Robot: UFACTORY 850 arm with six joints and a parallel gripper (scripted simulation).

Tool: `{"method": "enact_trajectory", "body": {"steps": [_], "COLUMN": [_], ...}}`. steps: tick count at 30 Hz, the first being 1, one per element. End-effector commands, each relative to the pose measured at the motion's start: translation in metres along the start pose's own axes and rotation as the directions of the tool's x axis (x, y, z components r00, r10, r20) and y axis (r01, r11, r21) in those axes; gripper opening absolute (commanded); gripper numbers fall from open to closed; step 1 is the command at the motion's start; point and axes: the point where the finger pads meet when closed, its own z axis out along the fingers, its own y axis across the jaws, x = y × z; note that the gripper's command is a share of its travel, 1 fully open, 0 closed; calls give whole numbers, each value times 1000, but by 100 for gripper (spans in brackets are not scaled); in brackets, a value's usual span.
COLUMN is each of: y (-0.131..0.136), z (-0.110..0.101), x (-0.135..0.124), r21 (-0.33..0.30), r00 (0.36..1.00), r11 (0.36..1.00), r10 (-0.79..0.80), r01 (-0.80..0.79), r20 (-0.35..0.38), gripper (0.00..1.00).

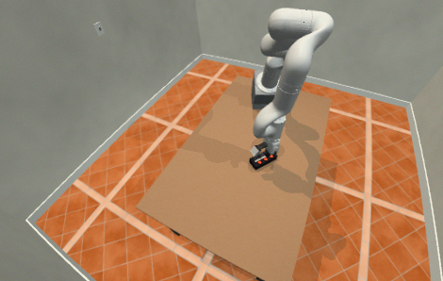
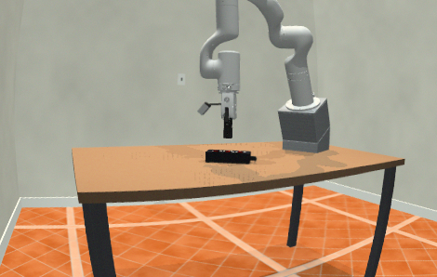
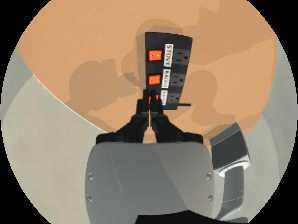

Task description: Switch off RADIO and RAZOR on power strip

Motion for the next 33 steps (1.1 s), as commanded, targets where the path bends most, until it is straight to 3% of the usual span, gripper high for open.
{"method": "enact_trajectory", "body": {"steps": [1,33], "y": [-1,0], "z": [1,37], "x": [0,-1], "r21": [1,1], "r00": [1000,1000], "r11": [1000,1000], "r10": [0,0], "r01": [0,0], "r20": [-6,-7], "gripper": [0,0]}}
